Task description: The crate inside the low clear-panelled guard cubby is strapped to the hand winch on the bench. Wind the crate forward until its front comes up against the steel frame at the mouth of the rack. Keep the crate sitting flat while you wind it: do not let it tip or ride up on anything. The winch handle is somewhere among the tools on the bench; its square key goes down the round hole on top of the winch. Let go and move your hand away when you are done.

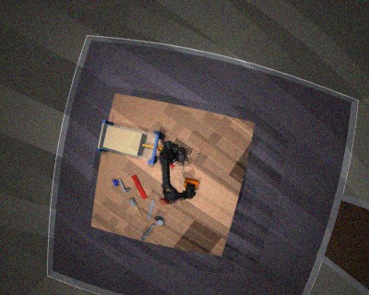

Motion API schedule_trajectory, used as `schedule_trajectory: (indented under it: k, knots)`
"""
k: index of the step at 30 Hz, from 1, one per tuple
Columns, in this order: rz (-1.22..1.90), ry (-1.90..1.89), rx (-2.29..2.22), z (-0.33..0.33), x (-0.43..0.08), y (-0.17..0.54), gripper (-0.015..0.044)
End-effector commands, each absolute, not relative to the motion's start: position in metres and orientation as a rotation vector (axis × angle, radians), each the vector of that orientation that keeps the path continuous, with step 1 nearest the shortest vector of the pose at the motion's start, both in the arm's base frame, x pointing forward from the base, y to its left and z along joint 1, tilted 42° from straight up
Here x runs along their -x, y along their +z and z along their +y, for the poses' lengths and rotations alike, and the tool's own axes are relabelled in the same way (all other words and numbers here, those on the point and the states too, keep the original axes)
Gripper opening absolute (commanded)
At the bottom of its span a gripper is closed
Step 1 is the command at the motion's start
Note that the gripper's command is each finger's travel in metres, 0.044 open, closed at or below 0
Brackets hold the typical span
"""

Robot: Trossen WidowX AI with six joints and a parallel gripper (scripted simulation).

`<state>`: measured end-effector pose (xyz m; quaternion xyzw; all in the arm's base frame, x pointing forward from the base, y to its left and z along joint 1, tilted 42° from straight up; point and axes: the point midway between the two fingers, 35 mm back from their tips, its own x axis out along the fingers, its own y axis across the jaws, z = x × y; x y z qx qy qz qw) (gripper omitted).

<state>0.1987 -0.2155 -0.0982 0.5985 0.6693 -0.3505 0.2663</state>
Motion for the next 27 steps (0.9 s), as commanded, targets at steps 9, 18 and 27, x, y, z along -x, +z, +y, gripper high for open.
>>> schedule_trajectory:
  k: [9,18,27]
  knots:
    - [1.813,-1.0,-1.646,-0.2137,-0.1987,-0.102,0.0]
    - [1.813,-1.009,-1.653,-0.214,-0.199,-0.1018,0.0]
    - [1.819,-0.915,-1.589,-0.214,-0.1974,-0.1013,0.0]
